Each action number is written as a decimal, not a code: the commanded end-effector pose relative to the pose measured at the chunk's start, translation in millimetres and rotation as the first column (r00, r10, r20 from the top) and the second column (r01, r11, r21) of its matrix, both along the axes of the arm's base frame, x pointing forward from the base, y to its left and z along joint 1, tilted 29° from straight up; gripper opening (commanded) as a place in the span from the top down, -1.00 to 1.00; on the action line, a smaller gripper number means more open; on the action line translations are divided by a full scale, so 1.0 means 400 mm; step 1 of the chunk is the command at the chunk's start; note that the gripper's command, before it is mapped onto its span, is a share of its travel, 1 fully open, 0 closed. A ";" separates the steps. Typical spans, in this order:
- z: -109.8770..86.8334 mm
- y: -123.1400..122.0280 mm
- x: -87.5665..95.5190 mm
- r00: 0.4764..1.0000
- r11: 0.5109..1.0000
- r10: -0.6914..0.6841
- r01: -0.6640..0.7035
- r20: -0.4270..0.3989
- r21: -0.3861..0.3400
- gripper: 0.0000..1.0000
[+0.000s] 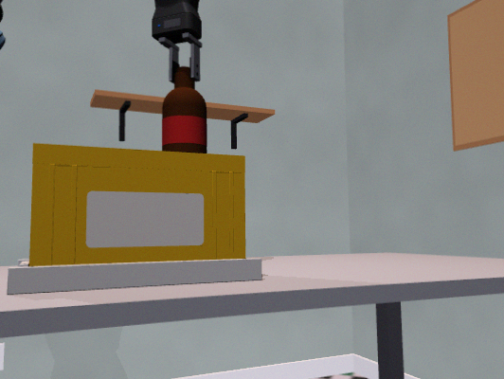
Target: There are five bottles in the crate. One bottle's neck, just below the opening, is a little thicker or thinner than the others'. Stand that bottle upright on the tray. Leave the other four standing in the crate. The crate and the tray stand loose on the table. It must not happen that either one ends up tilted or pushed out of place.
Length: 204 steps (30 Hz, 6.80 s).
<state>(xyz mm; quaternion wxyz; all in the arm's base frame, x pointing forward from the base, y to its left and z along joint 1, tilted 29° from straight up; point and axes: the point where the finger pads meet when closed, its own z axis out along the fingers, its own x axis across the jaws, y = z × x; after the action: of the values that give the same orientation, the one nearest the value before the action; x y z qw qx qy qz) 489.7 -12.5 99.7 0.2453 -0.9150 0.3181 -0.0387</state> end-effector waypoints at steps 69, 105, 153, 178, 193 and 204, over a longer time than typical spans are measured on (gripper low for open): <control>0.072 0.217 -0.130 1.000 1.000 0.000 0.000 0.001 -0.001 1.00; 0.127 0.383 -0.229 1.000 1.000 0.000 0.000 0.001 -0.001 1.00; 0.168 0.510 -0.305 1.000 1.000 0.000 0.000 0.001 -0.001 1.00; 0.172 0.523 -0.313 1.000 1.000 0.000 0.000 0.001 -0.001 1.00; 0.172 0.523 -0.313 1.000 1.000 0.000 0.000 0.001 -0.001 1.00; 0.172 0.523 -0.313 1.000 1.000 0.000 0.000 0.001 -0.001 1.00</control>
<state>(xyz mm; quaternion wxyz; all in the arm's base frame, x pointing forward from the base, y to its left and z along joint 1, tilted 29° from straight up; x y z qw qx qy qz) 364.2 196.7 168.3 0.2450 -0.9150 0.3183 -0.0389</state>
